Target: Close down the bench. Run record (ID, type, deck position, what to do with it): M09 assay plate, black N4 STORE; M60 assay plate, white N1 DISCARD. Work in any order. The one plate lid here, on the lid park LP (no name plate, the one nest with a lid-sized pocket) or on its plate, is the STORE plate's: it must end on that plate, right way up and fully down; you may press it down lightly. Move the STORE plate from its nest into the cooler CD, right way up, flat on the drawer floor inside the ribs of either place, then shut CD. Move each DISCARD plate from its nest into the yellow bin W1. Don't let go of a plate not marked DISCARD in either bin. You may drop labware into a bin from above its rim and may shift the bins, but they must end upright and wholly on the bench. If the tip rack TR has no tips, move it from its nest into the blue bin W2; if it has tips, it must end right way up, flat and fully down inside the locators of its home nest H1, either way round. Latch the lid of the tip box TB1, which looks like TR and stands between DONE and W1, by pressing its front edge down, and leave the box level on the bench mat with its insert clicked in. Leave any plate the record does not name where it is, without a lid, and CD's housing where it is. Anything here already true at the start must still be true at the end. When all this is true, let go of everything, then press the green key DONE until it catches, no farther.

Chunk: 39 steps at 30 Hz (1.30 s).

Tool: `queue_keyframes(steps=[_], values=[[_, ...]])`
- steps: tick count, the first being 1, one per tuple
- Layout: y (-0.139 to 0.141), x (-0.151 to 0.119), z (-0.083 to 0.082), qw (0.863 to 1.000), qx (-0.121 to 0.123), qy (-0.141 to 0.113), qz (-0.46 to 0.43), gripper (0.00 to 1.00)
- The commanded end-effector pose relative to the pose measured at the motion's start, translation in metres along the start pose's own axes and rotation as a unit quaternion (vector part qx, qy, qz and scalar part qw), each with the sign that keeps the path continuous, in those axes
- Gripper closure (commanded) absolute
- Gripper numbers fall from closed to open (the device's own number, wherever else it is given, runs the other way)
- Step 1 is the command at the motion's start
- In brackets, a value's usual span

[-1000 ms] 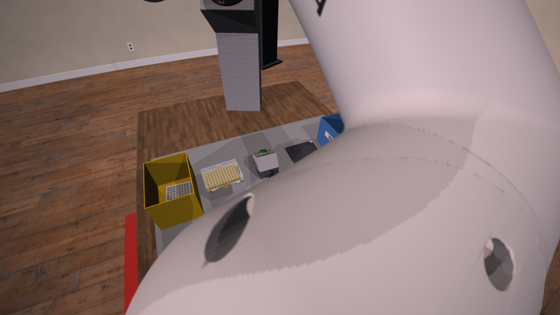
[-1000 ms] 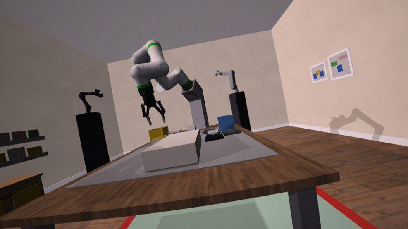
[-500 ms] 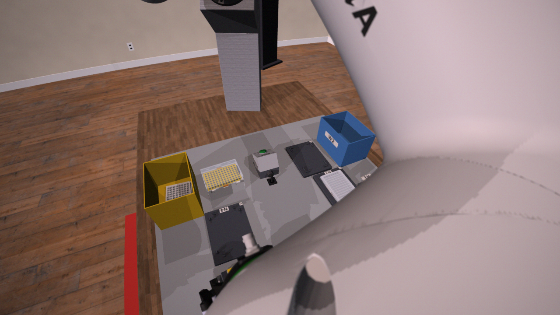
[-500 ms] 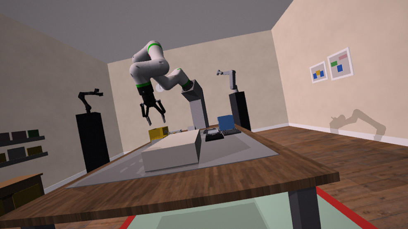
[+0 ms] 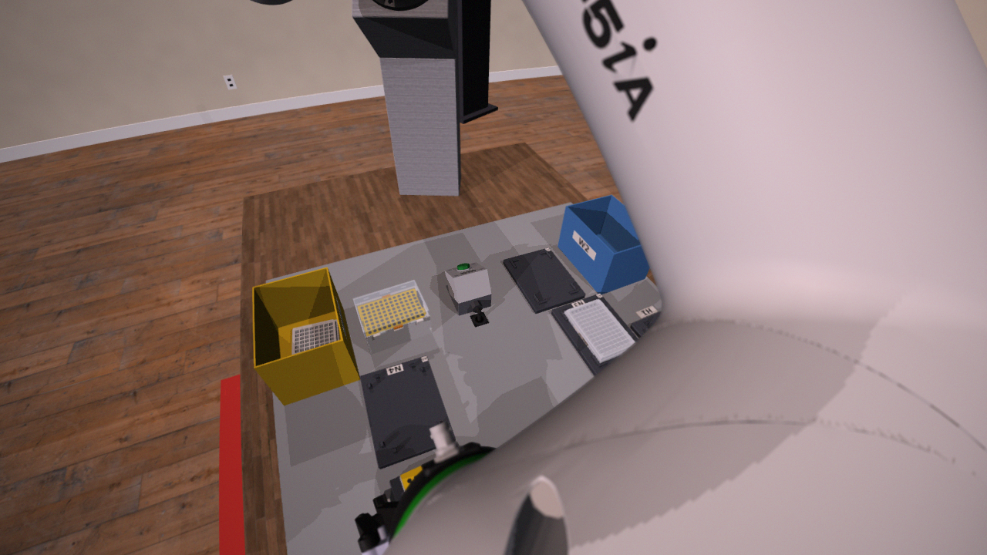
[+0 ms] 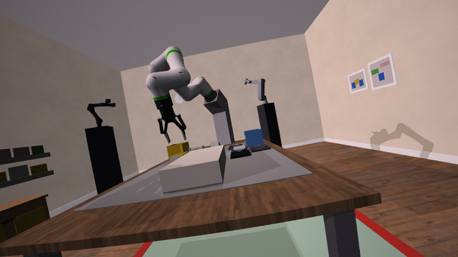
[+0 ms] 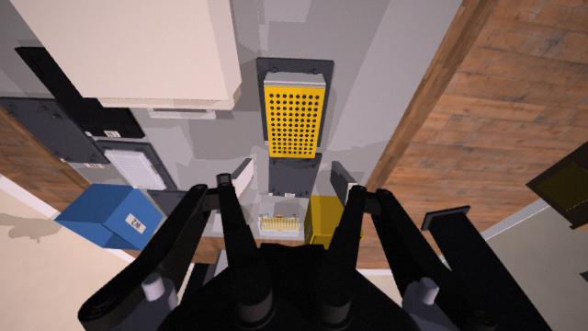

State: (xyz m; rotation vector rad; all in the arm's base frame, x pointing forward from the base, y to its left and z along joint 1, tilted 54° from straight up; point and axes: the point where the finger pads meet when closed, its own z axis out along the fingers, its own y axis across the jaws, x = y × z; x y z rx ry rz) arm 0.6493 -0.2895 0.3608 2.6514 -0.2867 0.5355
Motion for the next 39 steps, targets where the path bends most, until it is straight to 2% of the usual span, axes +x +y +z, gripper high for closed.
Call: queue_keyframes(steps=[1, 39], values=[[0.000, 0.002, 0.005, 1.000, 0.000, 0.000, 0.000, 0.34], [0.000, 0.022, 0.046, 1.000, 0.000, 0.000, 0.000, 0.34]])
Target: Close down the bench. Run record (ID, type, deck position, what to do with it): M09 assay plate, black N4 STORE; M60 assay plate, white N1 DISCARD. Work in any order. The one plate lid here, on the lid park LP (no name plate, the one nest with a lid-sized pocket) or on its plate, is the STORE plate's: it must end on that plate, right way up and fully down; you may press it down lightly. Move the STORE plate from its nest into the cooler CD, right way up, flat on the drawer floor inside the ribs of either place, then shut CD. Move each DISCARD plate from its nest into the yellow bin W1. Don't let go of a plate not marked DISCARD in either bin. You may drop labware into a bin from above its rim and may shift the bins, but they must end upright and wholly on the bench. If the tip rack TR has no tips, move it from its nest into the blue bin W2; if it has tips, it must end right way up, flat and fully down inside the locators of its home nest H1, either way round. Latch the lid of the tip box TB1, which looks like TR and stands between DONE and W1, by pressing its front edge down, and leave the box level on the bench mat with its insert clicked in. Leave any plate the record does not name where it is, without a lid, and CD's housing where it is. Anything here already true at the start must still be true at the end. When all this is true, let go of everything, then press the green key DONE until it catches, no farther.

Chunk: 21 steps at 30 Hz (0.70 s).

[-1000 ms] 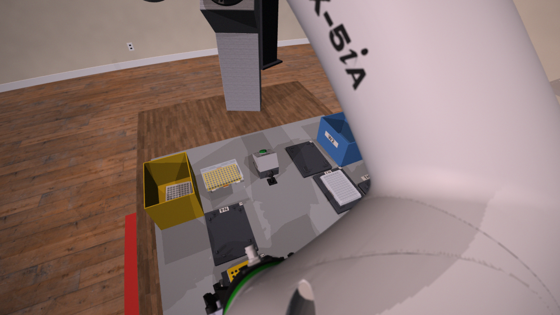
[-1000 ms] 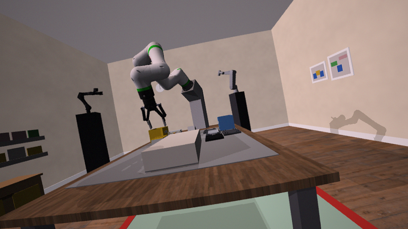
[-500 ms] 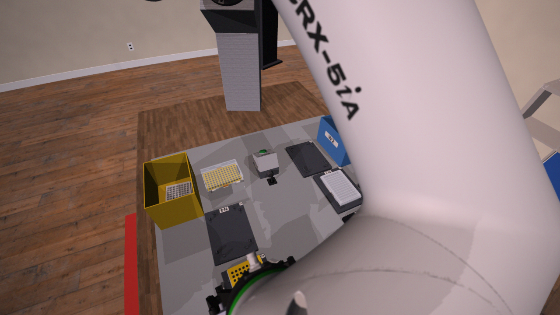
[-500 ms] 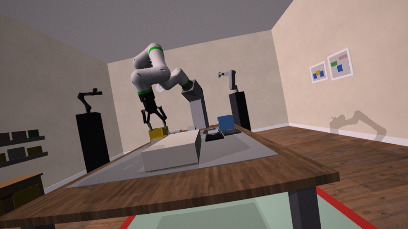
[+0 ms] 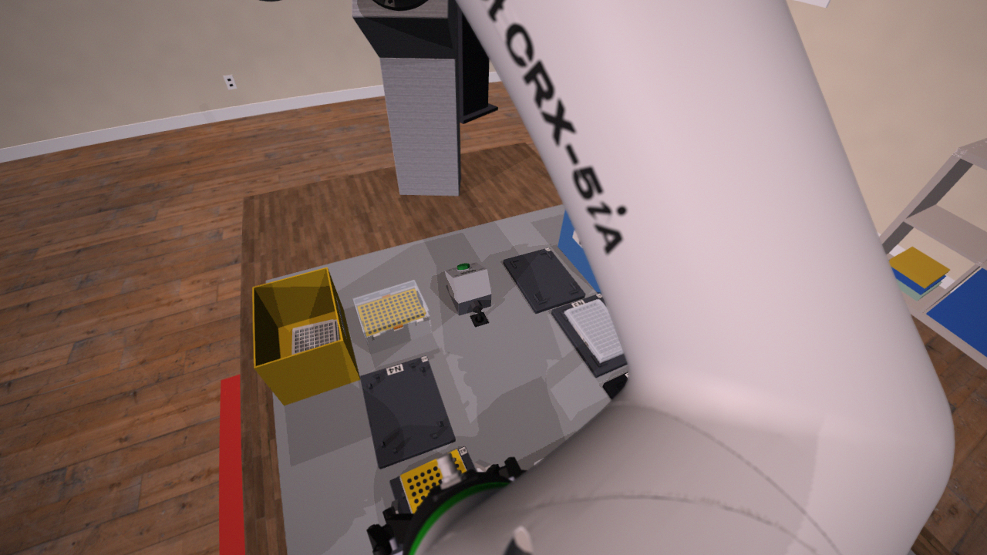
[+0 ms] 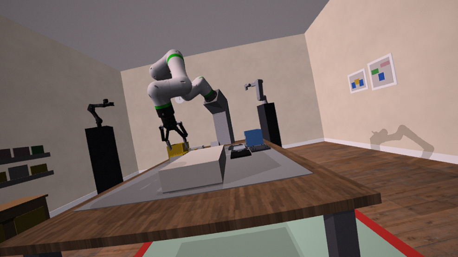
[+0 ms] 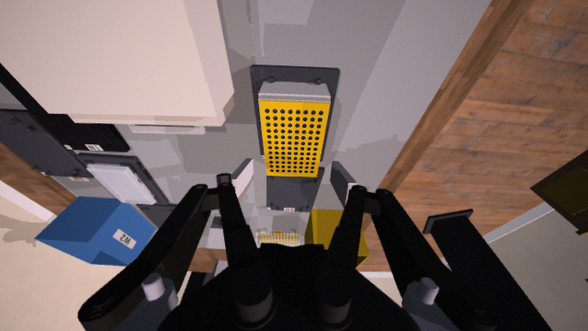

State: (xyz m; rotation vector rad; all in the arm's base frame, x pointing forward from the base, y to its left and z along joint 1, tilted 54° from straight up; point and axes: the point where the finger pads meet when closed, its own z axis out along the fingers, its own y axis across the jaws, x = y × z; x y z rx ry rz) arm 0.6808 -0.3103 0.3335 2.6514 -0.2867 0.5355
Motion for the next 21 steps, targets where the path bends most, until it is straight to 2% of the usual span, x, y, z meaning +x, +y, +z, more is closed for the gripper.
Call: queue_keyframes(steps=[1, 21], values=[[0.000, 0.003, 0.005, 1.000, 0.000, 0.000, 0.000, 0.34], [0.000, 0.012, 0.024, 1.000, 0.000, 0.000, 0.000, 0.34]])
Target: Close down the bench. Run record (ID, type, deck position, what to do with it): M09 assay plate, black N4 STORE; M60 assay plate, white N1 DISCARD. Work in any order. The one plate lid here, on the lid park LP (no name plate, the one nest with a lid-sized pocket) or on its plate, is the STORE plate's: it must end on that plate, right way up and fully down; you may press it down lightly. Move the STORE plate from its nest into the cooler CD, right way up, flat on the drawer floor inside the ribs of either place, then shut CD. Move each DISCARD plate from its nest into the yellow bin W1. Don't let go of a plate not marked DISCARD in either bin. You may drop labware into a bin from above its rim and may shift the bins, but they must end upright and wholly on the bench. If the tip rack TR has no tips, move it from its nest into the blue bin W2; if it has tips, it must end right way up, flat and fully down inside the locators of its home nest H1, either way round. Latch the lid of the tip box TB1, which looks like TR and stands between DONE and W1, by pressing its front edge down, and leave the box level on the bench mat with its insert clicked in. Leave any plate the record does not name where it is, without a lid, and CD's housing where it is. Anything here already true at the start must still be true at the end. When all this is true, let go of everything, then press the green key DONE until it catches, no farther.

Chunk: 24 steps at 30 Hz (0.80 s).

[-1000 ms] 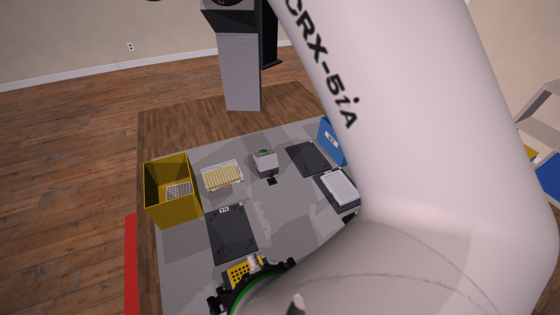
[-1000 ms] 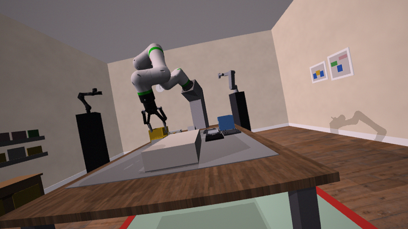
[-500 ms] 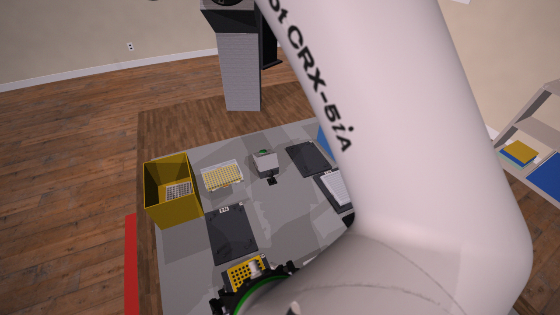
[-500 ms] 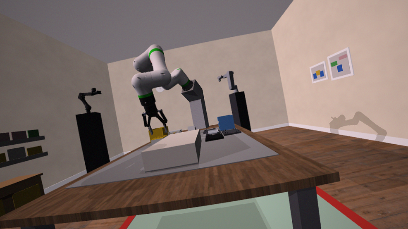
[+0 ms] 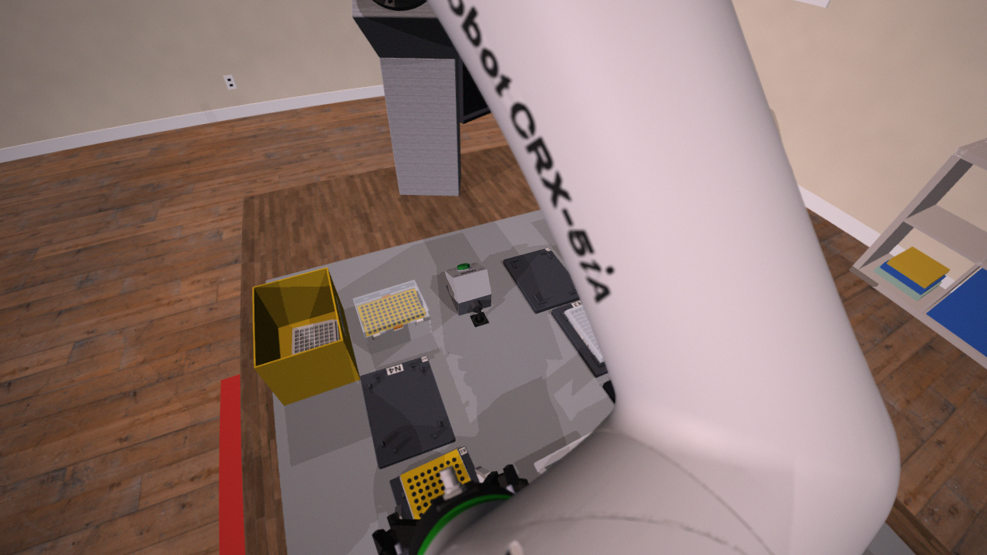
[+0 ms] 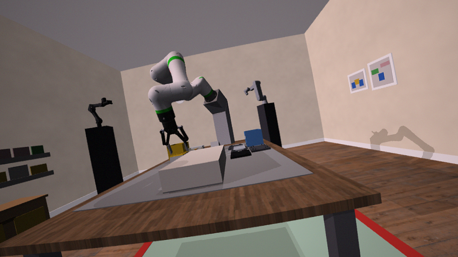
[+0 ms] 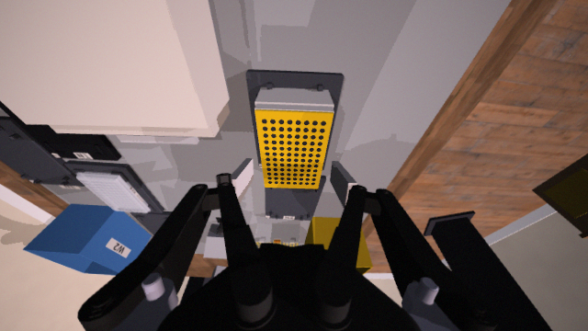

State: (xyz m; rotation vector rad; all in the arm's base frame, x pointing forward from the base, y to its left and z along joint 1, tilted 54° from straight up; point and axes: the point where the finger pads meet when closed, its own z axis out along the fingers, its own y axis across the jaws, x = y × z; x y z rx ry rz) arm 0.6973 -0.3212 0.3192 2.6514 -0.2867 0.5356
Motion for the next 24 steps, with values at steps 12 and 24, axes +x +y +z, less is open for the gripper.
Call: queue_keyframes(steps=[12, 24], values=[[0.000, 0.008, 0.016, 1.000, 0.000, 0.000, 0.000, 0.34], [0.000, 0.011, 0.024, 1.000, 0.000, 0.000, 0.000, 0.34]])
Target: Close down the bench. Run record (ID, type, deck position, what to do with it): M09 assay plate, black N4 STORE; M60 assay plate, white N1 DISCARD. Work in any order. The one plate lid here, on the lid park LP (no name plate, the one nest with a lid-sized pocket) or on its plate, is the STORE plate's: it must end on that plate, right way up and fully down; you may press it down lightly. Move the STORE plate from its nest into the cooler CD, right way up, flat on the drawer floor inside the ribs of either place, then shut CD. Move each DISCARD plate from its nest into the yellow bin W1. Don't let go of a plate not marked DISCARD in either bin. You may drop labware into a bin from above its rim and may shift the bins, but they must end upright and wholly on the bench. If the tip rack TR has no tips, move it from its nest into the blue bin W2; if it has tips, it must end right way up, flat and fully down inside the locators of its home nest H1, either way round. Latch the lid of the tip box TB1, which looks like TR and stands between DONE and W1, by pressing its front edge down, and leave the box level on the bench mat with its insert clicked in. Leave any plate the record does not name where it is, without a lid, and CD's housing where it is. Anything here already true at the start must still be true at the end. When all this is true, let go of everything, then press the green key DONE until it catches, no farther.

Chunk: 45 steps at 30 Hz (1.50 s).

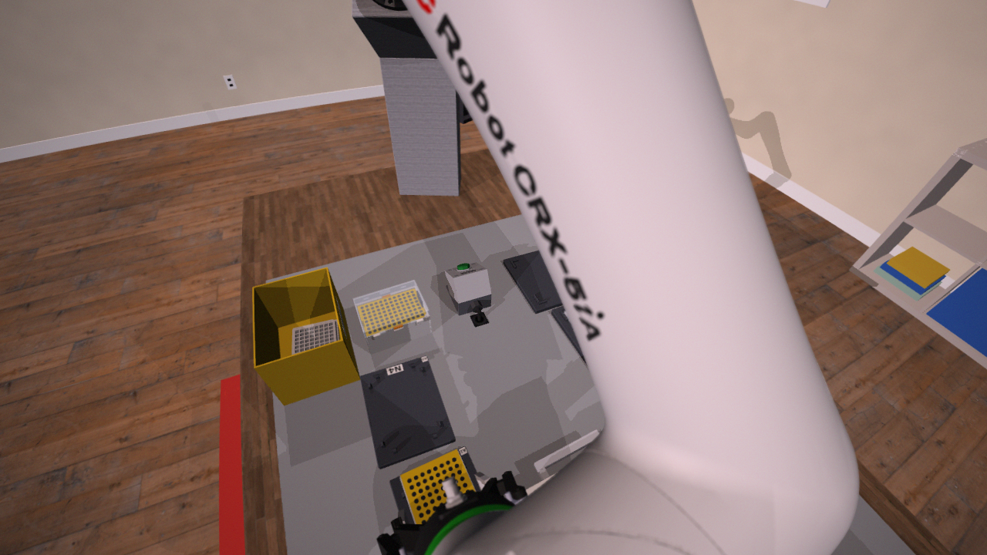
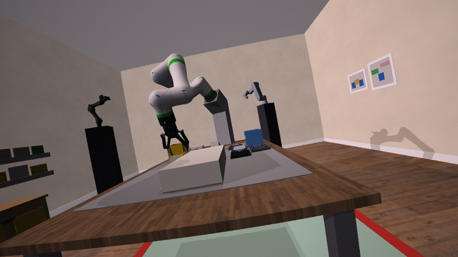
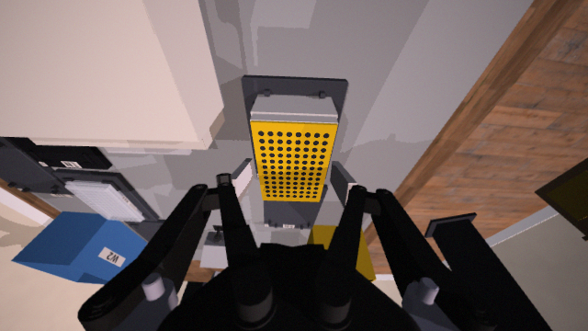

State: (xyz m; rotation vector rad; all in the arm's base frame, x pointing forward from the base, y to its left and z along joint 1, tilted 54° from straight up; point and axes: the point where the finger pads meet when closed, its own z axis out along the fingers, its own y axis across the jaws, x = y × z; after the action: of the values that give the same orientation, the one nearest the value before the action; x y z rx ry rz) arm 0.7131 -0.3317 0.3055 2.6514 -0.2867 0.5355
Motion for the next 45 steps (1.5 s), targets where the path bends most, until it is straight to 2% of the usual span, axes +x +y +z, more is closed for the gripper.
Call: queue_keyframes(steps=[1, 14, 26, 45], values=[[0.000, 0.002, 0.004, 1.000, 0.000, 0.000, 0.000, 0.34], [0.000, 0.008, 0.017, 1.000, 0.000, 0.000, 0.000, 0.34], [0.000, 0.008, 0.017, 1.000, 0.000, 0.000, 0.000, 0.35], [0.000, 0.008, 0.017, 1.000, 0.000, 0.000, 0.000, 0.43]])
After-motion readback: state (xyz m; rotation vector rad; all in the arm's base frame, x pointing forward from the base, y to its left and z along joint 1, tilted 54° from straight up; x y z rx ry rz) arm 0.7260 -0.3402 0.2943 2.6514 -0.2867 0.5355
